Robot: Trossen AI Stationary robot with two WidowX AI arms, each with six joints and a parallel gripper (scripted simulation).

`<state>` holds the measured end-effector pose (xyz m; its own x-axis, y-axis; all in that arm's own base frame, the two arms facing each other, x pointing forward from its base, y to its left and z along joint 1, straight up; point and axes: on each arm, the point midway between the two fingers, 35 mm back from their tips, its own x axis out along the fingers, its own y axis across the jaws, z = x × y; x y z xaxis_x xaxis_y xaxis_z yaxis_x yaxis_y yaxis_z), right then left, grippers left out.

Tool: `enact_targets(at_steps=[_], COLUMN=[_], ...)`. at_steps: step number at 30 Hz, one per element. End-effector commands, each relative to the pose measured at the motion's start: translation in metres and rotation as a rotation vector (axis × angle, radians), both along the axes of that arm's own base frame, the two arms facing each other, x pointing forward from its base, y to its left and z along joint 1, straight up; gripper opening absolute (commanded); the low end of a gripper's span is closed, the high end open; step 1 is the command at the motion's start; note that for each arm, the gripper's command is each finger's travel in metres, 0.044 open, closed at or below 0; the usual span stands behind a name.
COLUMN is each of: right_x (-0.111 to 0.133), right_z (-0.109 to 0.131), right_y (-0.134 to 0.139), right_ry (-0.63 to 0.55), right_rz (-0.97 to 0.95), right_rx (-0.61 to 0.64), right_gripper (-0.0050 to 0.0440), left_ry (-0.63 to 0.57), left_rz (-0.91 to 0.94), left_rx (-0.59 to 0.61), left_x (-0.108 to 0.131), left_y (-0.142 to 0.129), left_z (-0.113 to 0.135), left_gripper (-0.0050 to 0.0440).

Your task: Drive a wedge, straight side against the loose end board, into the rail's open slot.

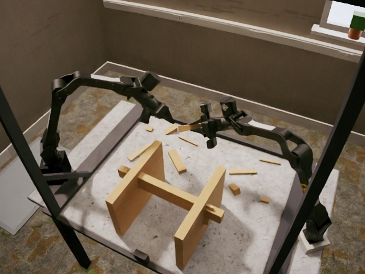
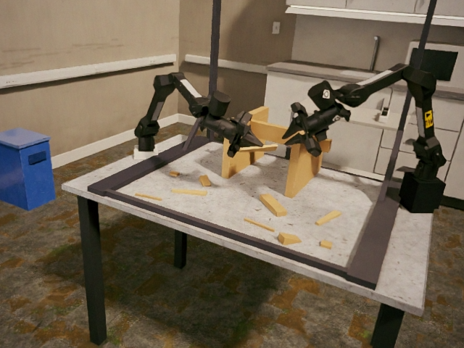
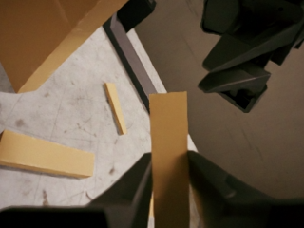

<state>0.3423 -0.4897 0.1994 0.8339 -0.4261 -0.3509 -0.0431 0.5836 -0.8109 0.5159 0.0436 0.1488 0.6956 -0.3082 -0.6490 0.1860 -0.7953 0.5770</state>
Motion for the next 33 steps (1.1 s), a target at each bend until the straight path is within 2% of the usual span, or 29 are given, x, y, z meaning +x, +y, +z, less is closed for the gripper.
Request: enact_targets(at_steps=[1,33], right_x=[-0.002,-0.002], right_z=[0.024,0.024], right_y=[0.003,0.003], right_ry=[-0.021,-0.021], right_rz=[0.001,0.001], right_rx=[-0.043,-0.043], right_gripper=[0.0010,0.0010], left_ry=[-0.029,-0.035], left_rz=[0.004,0.002], left_rx=[0.005,0.007], left_x=[0.007,0.026], left_y=[-0.002,-0.010], left_z=[0.010,-0.009], left_gripper=[0.0100,0.0100])
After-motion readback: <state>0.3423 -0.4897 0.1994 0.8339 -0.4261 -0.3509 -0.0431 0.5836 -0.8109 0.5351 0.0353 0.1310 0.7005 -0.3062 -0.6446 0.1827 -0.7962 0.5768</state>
